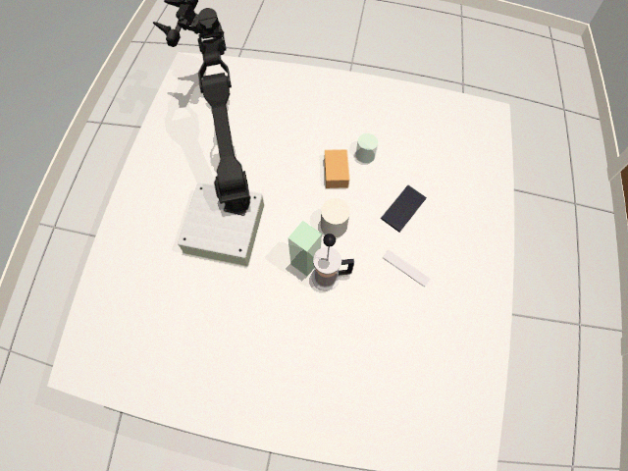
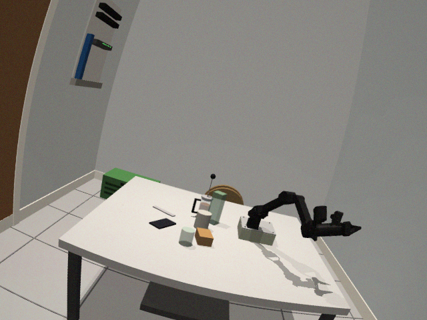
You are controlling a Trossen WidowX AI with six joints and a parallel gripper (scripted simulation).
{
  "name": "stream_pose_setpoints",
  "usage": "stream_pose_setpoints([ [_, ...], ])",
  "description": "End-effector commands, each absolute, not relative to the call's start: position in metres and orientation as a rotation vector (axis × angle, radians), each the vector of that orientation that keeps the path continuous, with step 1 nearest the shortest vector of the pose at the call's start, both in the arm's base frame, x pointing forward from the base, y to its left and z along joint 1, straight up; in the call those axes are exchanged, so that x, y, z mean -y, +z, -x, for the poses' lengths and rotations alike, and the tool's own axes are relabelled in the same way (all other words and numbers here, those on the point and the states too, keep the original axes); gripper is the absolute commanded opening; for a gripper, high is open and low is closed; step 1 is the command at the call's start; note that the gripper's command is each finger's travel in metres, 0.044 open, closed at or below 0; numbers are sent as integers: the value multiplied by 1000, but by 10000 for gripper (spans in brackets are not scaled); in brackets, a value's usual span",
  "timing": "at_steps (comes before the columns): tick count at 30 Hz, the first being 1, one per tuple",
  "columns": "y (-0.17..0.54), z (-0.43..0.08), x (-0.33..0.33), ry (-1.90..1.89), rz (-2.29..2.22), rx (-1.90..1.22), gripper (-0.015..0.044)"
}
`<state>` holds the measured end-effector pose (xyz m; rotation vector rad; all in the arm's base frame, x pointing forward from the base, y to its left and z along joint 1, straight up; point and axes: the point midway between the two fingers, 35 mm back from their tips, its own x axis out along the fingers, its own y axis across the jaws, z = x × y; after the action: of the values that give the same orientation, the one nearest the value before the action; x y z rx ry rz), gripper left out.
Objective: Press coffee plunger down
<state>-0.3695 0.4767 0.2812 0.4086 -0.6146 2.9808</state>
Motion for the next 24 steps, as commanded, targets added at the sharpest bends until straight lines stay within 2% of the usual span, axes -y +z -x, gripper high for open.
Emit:
stream_pose_setpoints([
  [1, 282, 368, -478, 2978, -407, 613, 426],
  [4, 289, 350, -490, 2935, -388, 592, 440],
  [8, 307, 295, -521, 2807, -335, 528, 440],
  [17, 341, 191, -548, 2578, -240, 507, 440],
  [24, 366, 76, -561, 2320, -164, 396, 440],
])
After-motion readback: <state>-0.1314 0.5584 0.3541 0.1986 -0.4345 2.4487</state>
